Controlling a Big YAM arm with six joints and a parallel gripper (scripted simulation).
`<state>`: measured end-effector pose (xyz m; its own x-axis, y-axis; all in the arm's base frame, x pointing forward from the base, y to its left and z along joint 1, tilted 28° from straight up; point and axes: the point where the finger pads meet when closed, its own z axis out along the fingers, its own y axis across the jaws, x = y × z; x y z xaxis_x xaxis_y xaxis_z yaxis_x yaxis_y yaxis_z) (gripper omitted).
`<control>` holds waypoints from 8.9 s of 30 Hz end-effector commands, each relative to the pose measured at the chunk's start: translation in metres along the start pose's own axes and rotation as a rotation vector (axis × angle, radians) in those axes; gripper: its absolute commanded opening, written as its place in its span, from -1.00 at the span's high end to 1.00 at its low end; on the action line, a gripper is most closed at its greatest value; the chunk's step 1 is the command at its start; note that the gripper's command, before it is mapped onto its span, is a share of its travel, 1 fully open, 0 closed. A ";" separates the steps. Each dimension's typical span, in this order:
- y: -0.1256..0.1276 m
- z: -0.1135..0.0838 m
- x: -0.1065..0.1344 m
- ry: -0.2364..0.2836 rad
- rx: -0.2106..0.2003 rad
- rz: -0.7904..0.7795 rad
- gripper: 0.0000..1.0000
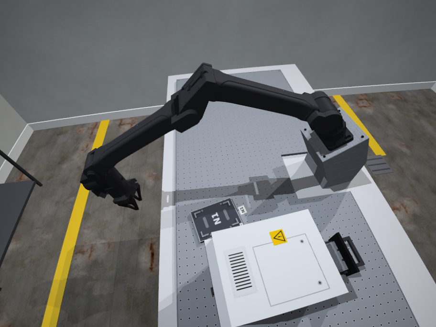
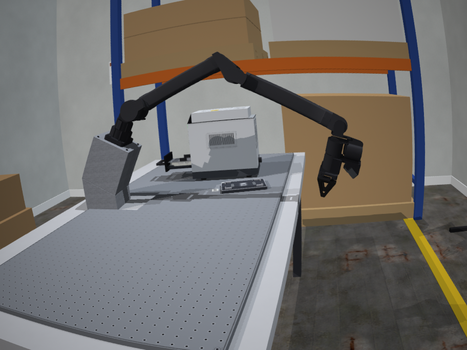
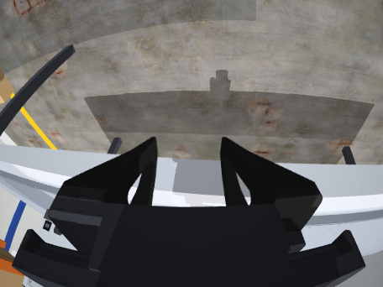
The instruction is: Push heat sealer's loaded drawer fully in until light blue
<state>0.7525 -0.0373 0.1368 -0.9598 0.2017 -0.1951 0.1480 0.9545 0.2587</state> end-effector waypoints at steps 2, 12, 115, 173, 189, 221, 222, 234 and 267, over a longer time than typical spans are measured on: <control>0.026 -0.033 -0.006 -0.058 -0.008 -0.016 0.10; 0.063 -0.026 0.006 -0.044 -0.014 -0.102 0.10; 0.365 0.012 0.190 0.028 -0.076 -0.596 0.10; 0.481 0.011 0.347 0.059 -0.131 -0.944 0.10; 0.505 0.007 0.396 0.066 -0.148 -1.024 0.10; 0.491 0.014 0.505 0.210 -0.034 -1.132 0.10; 0.491 0.014 0.505 0.210 -0.034 -1.132 0.10; 0.470 0.017 0.545 0.277 0.027 -1.200 0.10; 0.455 0.006 0.658 0.313 0.034 -1.391 0.10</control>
<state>0.2098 0.5218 0.1000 -0.3501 -0.9367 -0.0016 -0.9367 0.3500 0.0119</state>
